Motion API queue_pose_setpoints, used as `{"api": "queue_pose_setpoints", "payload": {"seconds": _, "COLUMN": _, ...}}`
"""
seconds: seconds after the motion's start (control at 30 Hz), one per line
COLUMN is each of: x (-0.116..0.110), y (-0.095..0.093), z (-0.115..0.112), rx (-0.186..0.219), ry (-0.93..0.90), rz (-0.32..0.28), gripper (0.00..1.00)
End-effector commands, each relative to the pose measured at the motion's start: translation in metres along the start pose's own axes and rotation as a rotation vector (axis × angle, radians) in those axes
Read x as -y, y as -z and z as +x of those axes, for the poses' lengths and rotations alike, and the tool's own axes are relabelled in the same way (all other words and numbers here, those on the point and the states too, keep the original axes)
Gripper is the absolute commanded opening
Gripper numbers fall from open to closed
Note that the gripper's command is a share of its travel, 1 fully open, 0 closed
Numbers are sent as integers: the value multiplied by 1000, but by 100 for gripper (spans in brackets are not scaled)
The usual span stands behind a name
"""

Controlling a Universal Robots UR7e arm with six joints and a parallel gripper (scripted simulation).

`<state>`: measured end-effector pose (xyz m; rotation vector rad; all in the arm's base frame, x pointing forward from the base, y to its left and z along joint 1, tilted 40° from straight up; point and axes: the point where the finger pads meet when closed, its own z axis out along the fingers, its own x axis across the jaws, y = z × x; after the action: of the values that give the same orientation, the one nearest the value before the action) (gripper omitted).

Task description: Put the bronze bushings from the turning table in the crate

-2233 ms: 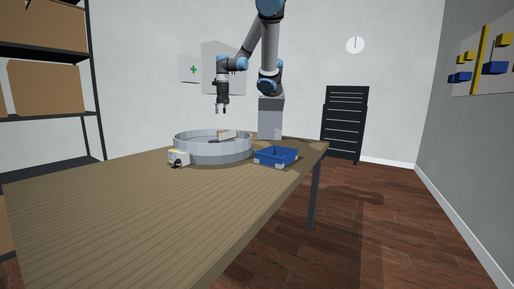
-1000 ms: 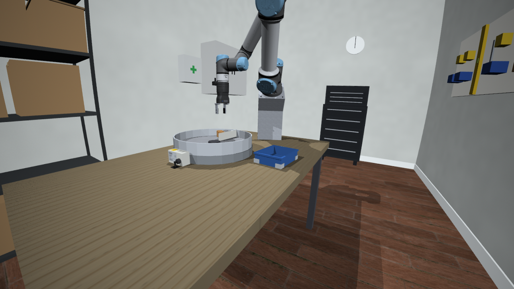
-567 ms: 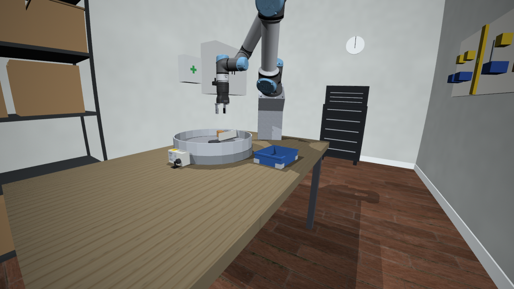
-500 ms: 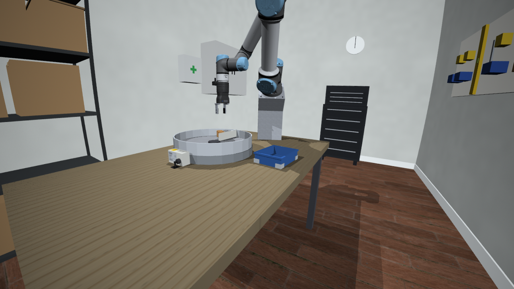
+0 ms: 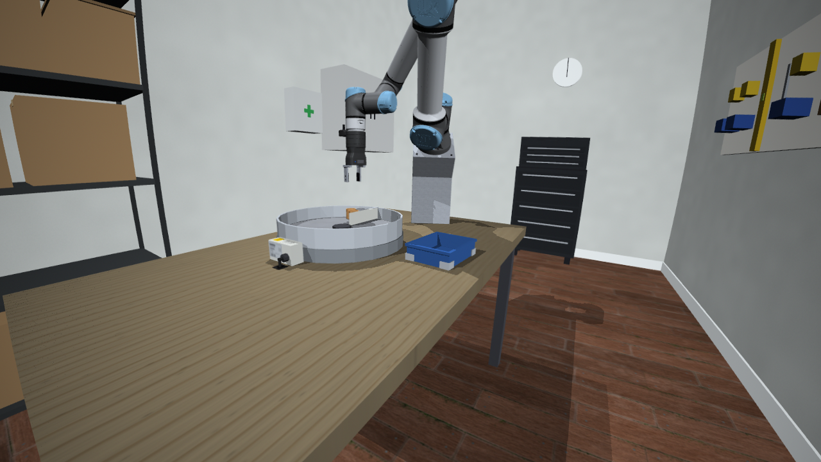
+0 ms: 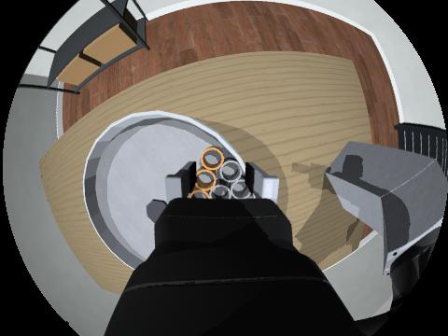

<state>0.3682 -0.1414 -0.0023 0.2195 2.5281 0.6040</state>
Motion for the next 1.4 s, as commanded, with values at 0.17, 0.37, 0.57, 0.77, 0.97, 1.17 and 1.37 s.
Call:
{"api": "queue_pose_setpoints", "payload": {"seconds": 0.17, "x": 0, "y": 0, "z": 0, "rx": 1, "ry": 0, "rz": 1, "gripper": 100}}
{"api": "queue_pose_setpoints", "payload": {"seconds": 0.37, "x": 0, "y": 0, "z": 0, "rx": 1, "ry": 0, "rz": 1, "gripper": 100}}
{"api": "queue_pose_setpoints", "payload": {"seconds": 0.57, "x": 0, "y": 0, "z": 0, "rx": 1, "ry": 0, "rz": 1, "gripper": 100}}
{"api": "queue_pose_setpoints", "payload": {"seconds": 0.77, "x": -4, "y": 0, "z": -1, "rx": 1, "ry": 3, "rz": 5, "gripper": 100}}
{"api": "queue_pose_setpoints", "payload": {"seconds": 0.97, "x": -7, "y": -1, "z": -2, "rx": 1, "ry": 5, "rz": 7, "gripper": 100}}
{"api": "queue_pose_setpoints", "payload": {"seconds": 1.17, "x": -7, "y": -1, "z": -2, "rx": 1, "ry": 5, "rz": 7, "gripper": 100}}
{"api": "queue_pose_setpoints", "payload": {"seconds": 1.37, "x": -7, "y": -1, "z": -2, "rx": 1, "ry": 5, "rz": 7, "gripper": 100}}
